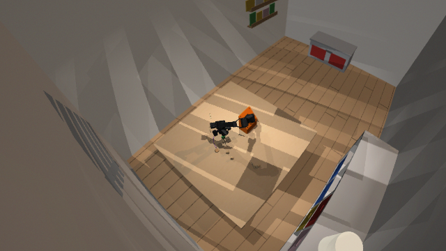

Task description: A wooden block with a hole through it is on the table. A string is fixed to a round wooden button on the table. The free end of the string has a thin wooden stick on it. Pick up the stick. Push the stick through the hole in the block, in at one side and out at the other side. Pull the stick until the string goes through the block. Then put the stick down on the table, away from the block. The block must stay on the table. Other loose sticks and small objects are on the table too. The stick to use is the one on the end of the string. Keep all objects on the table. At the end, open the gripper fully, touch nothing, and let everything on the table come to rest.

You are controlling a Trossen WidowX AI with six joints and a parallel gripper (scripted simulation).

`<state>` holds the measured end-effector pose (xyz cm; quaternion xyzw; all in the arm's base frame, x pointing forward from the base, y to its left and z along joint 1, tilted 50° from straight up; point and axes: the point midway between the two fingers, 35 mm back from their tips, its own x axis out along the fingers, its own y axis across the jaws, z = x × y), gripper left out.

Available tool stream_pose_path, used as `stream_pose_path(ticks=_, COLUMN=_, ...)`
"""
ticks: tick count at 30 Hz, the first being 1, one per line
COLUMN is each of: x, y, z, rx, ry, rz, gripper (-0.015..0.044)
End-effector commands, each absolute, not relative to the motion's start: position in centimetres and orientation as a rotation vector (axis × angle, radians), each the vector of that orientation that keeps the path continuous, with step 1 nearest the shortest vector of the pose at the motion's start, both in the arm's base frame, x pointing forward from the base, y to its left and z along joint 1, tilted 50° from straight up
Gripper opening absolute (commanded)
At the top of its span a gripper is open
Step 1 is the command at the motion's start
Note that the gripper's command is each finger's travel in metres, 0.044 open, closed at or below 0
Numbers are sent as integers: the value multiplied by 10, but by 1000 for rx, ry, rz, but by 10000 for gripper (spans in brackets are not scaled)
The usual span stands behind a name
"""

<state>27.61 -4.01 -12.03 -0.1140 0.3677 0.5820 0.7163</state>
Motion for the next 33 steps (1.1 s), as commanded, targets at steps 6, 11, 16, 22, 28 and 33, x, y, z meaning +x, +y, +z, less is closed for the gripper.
stream_pose_path(ticks=6, x=275, y=-44, z=-124, rx=-128, ry=911, rz=1216, gripper=79)
stream_pose_path(ticks=11, x=272, y=-56, z=-135, rx=295, ry=1206, rz=933, gripper=210)
stream_pose_path(ticks=16, x=267, y=-67, z=-146, rx=715, ry=1442, rz=593, gripper=341)
stream_pose_path(ticks=22, x=261, y=-80, z=-160, rx=1207, ry=1642, rz=113, gripper=440)
stream_pose_path(ticks=28, x=254, y=-90, z=-171, rx=1567, ry=1724, rz=-306, gripper=440)
stream_pose_path(ticks=33, x=250, y=-96, z=-178, rx=1801, ry=1738, rz=-619, gripper=440)
